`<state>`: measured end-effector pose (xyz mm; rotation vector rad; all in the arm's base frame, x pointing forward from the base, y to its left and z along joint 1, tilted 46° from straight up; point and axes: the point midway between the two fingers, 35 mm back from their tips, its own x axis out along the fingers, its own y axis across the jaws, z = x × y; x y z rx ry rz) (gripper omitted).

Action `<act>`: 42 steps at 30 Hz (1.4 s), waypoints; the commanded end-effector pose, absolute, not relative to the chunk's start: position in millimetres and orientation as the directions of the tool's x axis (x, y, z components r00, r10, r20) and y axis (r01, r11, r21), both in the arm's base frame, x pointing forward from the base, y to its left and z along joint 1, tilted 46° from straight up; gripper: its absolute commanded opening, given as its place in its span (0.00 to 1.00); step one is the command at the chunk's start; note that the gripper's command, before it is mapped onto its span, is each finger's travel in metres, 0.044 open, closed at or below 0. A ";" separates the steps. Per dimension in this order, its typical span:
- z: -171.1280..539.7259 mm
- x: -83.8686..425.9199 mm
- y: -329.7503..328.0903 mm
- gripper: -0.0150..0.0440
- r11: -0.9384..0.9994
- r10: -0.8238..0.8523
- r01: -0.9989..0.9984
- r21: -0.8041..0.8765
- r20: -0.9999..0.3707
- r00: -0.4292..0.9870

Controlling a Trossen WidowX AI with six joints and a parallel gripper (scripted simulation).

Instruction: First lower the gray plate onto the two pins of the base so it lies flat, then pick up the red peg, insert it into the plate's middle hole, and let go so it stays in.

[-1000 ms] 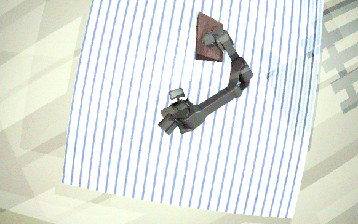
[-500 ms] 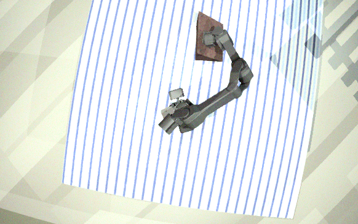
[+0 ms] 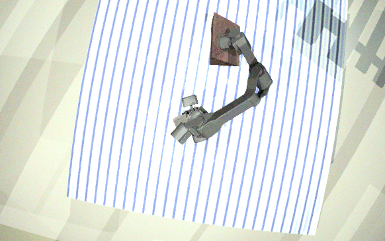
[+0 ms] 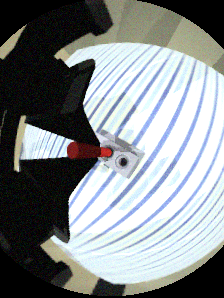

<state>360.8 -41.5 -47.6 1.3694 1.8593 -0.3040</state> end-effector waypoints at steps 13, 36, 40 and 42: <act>-49.1 362.4 -39.4 0.25 0.388 0.698 0.887 0.251 -0.709 -0.105; -48.7 361.7 -39.6 0.51 0.391 0.696 0.885 0.250 -0.710 -0.107; -48.5 361.7 -39.9 0.51 0.391 0.697 0.886 0.250 -0.710 -0.107; -47.5 361.8 -41.0 0.51 0.388 0.698 0.887 0.251 -0.708 -0.105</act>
